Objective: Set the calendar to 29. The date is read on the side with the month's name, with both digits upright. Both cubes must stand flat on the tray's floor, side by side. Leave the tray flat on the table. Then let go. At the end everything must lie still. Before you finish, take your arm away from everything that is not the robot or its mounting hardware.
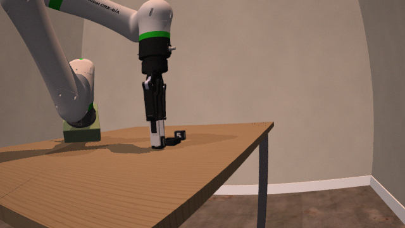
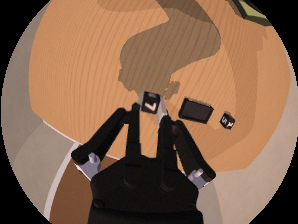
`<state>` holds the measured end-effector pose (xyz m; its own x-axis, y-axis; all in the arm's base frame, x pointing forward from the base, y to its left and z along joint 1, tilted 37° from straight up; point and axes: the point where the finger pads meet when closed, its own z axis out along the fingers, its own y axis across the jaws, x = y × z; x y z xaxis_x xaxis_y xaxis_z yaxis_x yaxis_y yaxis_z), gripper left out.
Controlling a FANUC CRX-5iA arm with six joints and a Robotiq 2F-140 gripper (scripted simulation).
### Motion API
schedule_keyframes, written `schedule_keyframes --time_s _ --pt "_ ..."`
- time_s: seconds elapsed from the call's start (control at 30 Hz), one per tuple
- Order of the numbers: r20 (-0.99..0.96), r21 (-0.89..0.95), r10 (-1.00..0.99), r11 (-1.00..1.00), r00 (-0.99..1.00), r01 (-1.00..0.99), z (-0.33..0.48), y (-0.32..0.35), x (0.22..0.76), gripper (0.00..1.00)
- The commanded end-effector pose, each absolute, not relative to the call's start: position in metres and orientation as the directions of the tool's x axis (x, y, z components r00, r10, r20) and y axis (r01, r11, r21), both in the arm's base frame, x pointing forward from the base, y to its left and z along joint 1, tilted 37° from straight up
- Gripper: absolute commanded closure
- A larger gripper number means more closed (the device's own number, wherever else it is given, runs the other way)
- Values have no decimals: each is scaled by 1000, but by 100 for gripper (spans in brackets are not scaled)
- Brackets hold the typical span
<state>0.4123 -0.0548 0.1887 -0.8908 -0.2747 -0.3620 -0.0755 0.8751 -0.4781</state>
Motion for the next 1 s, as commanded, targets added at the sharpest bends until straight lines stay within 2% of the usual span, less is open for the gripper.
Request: schedule_keyframes --time_s 0.0,0.97 --pt "-362 -478 -275 875 -891 -76 189 -55 412 83" --pt "-362 -478 -275 875 -891 -76 187 -56 414 83"
